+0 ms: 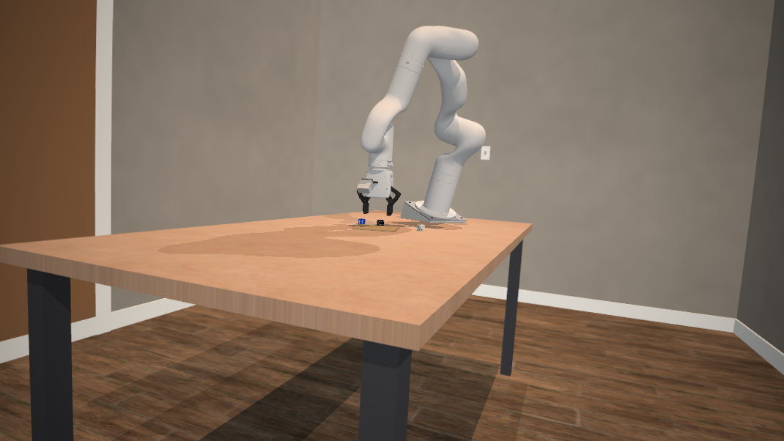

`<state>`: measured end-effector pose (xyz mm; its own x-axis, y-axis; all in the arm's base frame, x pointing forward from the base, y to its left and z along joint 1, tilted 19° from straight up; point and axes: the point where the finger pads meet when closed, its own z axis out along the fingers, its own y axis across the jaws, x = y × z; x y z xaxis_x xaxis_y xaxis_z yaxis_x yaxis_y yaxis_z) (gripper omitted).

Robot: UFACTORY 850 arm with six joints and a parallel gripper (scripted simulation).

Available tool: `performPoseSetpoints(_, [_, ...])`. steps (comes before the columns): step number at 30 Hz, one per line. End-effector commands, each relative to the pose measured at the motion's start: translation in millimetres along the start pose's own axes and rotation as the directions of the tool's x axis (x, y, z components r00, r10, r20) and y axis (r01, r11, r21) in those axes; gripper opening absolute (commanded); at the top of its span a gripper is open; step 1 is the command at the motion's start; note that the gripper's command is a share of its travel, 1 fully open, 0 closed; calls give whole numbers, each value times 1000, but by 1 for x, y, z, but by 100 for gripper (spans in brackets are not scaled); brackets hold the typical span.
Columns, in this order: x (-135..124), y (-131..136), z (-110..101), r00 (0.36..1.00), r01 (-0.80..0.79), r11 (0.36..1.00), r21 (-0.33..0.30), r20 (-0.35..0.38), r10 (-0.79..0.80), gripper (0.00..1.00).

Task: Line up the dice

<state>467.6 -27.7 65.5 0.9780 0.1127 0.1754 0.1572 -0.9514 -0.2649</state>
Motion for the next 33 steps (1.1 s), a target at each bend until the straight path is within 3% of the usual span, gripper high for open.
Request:
performPoseSetpoints(1, [1, 0, -1, 1000, 0, 1000, -1, -1, 0, 100])
performPoseSetpoints(21, [1, -2, -1, 1000, 0, 1000, -1, -1, 0, 100])
performPoseSetpoints(29, [12, -48, 0, 1000, 0, 1000, -1, -1, 0, 100])
performPoseSetpoints(31, [12, -48, 0, 1000, 0, 1000, -1, -1, 0, 100])
performPoseSetpoints(33, [16, -67, 0, 1000, 0, 1000, -1, -1, 0, 100])
